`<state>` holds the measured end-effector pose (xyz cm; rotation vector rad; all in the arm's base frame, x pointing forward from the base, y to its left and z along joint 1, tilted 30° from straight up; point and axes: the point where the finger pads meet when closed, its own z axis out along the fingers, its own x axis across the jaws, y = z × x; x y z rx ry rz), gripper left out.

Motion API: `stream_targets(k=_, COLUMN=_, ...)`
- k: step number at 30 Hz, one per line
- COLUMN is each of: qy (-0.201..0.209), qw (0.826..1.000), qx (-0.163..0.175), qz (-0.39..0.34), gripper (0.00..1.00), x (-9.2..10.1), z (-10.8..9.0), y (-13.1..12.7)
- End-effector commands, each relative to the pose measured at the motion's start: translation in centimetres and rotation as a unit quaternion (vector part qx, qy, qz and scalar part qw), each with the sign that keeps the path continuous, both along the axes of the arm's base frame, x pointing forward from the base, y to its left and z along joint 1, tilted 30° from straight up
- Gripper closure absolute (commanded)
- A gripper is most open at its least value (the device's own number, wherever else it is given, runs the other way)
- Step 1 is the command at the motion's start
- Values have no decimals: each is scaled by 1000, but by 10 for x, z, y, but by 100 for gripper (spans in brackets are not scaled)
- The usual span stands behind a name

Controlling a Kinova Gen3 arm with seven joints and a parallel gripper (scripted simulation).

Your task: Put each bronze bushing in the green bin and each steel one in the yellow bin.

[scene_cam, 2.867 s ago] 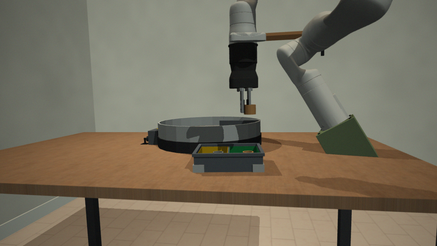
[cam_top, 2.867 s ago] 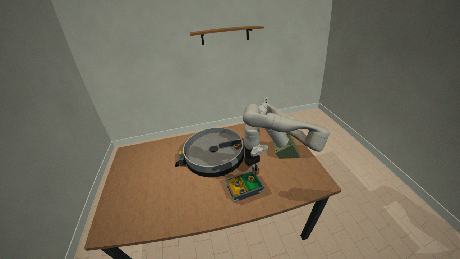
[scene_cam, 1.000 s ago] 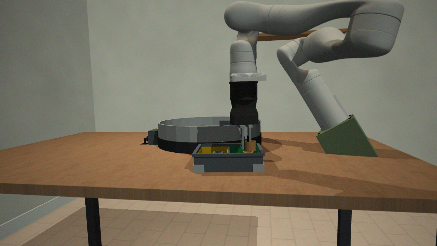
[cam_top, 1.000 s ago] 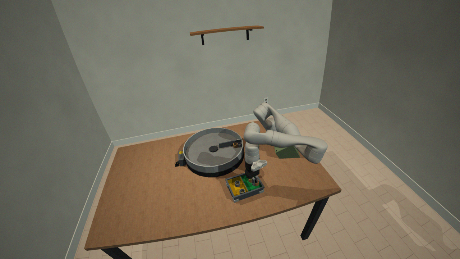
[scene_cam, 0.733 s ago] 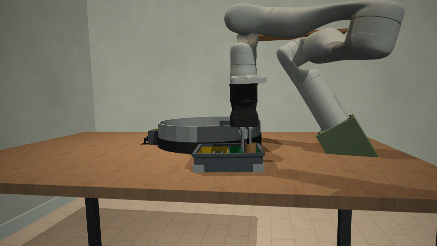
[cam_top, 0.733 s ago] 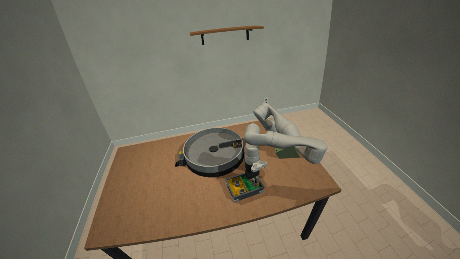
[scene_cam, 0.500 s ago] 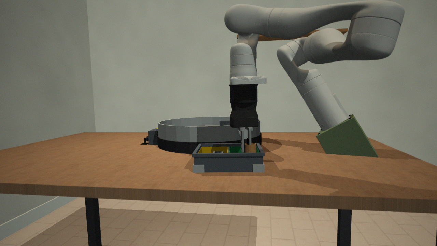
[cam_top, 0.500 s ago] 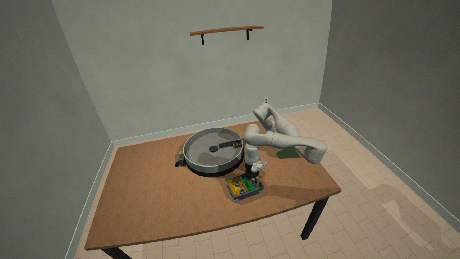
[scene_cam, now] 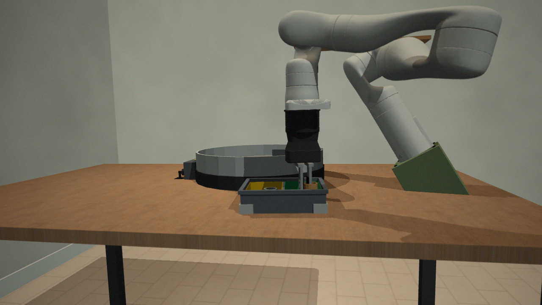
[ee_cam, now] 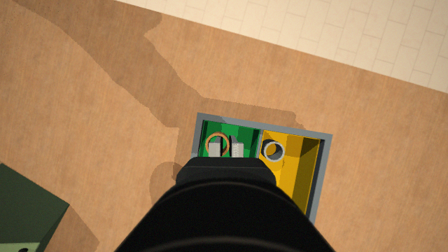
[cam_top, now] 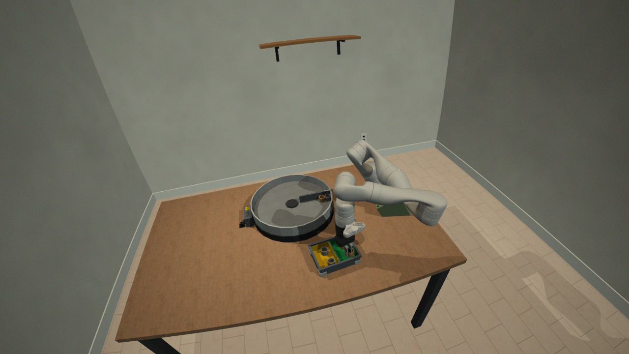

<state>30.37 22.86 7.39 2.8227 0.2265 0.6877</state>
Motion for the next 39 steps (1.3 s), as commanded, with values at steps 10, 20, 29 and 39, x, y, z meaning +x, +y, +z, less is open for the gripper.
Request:
stream_targets(k=10, qy=0, qw=1000, qx=-1, qz=0, gripper=100, x=2, z=-4, y=-1)
stream_targets(k=20, qy=0, qw=1000, qx=-1, qz=0, gripper=100, x=6, z=-11, y=-3)
stream_targets(k=29, qy=0, qw=1000, qx=-1, qz=0, gripper=100, x=6, z=-11, y=-3)
stream_targets(k=39, qy=0, qw=1000, qx=-1, qz=0, gripper=100, x=9, z=-17, y=-4)
